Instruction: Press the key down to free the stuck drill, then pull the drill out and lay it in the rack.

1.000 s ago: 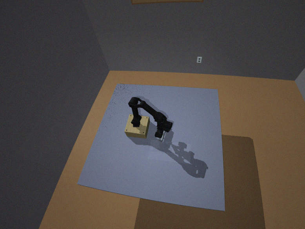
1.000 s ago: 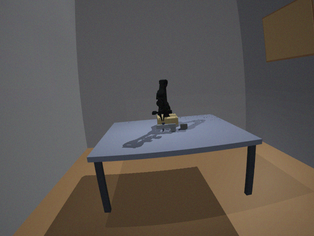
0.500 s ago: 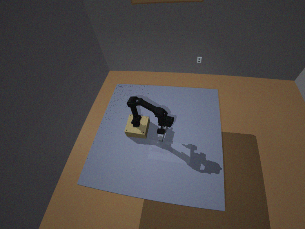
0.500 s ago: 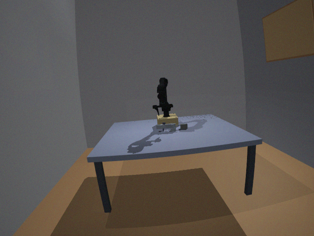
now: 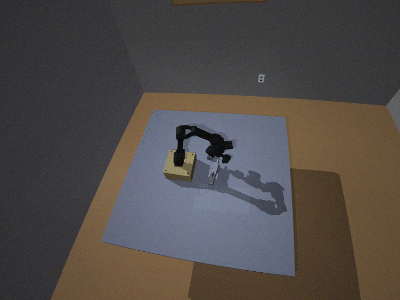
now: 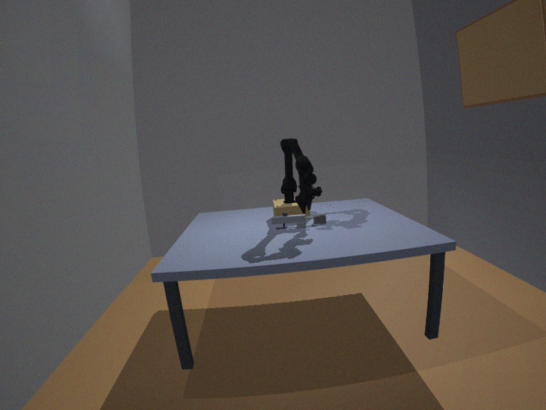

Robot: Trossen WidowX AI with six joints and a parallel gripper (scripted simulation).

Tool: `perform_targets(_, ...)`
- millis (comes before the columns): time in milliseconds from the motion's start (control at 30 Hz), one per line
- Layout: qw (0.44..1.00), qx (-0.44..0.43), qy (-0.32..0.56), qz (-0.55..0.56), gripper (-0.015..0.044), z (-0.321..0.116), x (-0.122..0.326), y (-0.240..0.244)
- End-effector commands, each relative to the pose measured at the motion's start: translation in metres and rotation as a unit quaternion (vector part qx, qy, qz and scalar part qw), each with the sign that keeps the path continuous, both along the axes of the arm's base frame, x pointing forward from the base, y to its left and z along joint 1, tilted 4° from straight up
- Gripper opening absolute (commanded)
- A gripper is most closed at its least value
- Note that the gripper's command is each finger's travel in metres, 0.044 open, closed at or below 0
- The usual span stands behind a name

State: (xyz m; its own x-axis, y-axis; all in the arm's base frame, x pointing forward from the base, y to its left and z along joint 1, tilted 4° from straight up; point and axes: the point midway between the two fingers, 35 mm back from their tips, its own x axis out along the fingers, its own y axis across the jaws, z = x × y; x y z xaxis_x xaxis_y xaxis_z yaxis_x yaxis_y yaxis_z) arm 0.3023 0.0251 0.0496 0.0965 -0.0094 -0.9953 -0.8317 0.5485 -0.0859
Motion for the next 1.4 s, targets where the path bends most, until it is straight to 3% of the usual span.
perform_targets(0, 0.988, -0.016, 0.001, 0.156, 0.044, -0.02, 0.001, 0.033)
perform_targets(667, 0.988, -0.016, 0.001, 0.156, 0.044, -0.021, 0.001, 0.032)
perform_targets(1367, 0.988, -0.016, 0.001, 0.156, 0.044, -0.052, 0.002, 0.024)
